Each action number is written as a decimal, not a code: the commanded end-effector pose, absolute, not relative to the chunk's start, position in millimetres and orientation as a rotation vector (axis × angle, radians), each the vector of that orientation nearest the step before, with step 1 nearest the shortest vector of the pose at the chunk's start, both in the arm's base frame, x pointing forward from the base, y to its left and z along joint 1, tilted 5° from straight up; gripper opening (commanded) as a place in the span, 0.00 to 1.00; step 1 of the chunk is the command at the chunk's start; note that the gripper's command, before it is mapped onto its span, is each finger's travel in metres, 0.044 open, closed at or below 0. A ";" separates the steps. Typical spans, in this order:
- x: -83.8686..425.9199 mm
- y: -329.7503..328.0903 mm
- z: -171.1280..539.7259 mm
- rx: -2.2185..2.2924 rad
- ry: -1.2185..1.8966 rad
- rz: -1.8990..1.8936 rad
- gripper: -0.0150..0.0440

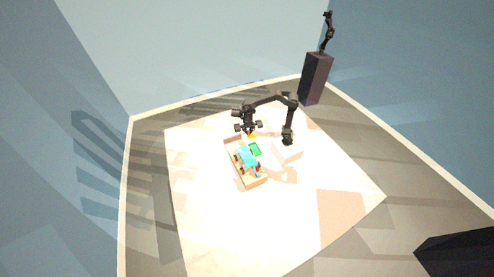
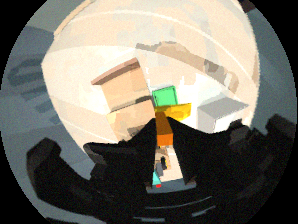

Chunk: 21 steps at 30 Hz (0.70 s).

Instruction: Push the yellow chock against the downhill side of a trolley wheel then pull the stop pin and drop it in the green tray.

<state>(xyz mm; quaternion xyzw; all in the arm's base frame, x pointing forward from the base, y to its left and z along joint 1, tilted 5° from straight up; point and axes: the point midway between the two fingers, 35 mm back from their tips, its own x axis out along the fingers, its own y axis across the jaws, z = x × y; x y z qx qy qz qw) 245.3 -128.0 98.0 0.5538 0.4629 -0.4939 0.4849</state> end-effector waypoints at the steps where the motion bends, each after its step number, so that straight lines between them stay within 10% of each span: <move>1: 246.6 -129.1 99.4 1.452 1.072 -1.288 0.25; 21: 246.8 -131.2 99.3 1.985 0.672 -1.780 0.25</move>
